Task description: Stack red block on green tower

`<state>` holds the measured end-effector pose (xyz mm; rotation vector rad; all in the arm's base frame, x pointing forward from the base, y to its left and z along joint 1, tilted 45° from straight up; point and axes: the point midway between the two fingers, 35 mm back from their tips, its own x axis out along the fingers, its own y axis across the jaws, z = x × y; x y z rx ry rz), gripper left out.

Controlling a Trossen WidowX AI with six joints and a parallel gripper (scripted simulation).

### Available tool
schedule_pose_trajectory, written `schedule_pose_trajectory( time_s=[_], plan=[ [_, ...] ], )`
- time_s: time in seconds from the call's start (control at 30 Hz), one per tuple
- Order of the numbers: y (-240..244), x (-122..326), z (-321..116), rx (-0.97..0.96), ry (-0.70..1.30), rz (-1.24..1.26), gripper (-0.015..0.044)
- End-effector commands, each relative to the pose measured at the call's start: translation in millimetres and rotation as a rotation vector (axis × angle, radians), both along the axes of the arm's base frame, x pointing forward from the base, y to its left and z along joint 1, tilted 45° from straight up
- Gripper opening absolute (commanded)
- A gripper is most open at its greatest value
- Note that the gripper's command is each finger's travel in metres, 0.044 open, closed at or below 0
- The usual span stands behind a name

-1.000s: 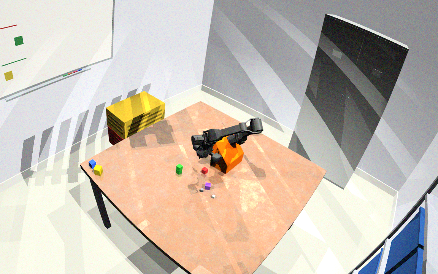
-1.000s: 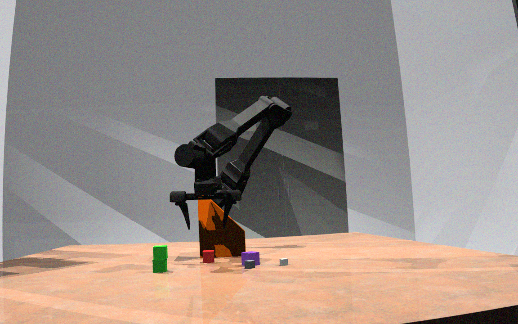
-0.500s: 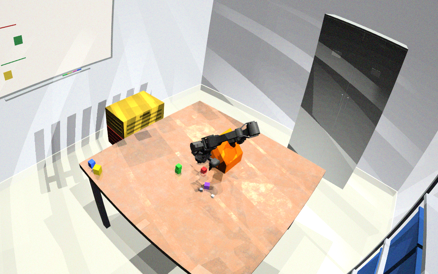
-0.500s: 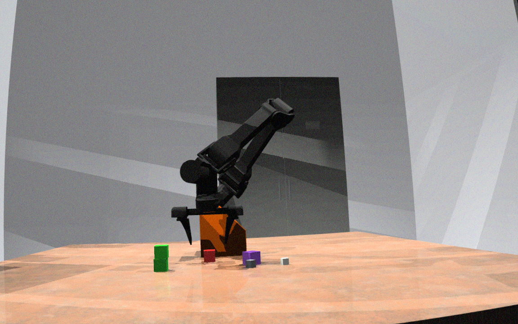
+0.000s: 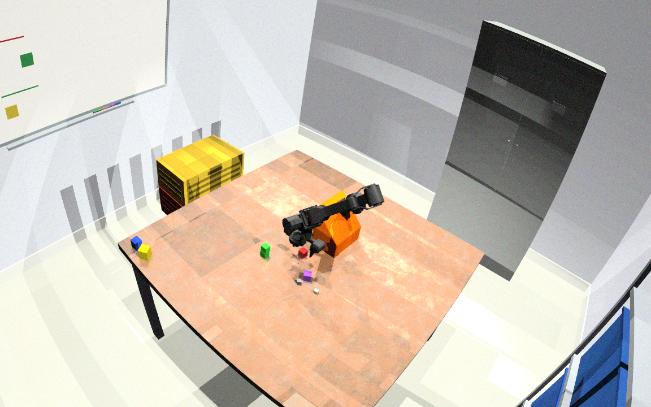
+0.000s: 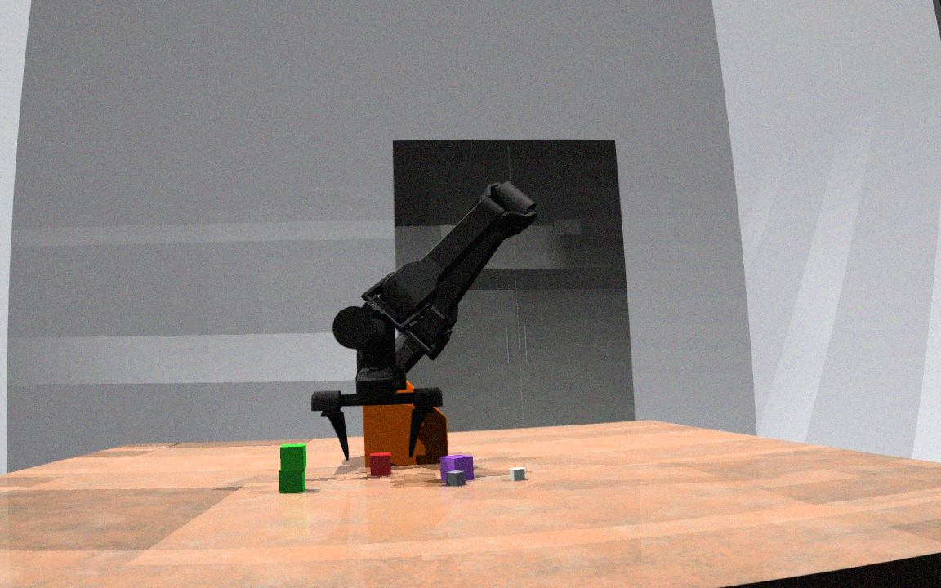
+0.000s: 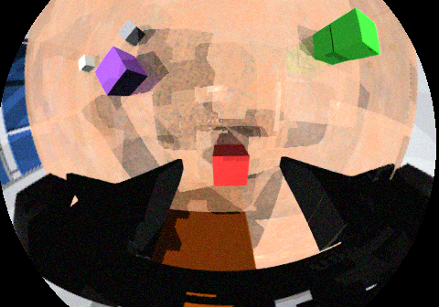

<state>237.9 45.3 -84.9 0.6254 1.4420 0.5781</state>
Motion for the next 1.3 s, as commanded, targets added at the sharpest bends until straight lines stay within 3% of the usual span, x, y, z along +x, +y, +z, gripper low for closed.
schedule_pose_trajectory(
  time_s=[0.0,0.67,1.07,1.27],
  plan=[
    [7.0,-4.4,-4.9,0.008,0.014,0.000,0.0440],
    [11.7,-4.5,-9.1,0.009,0.014,0.000,0.0440],
    [11.7,-4.5,-9.1,0.009,0.014,0.000,0.0125],
    [11.7,-4.5,-9.1,0.009,0.014,0.000,0.0085]
  ],
)
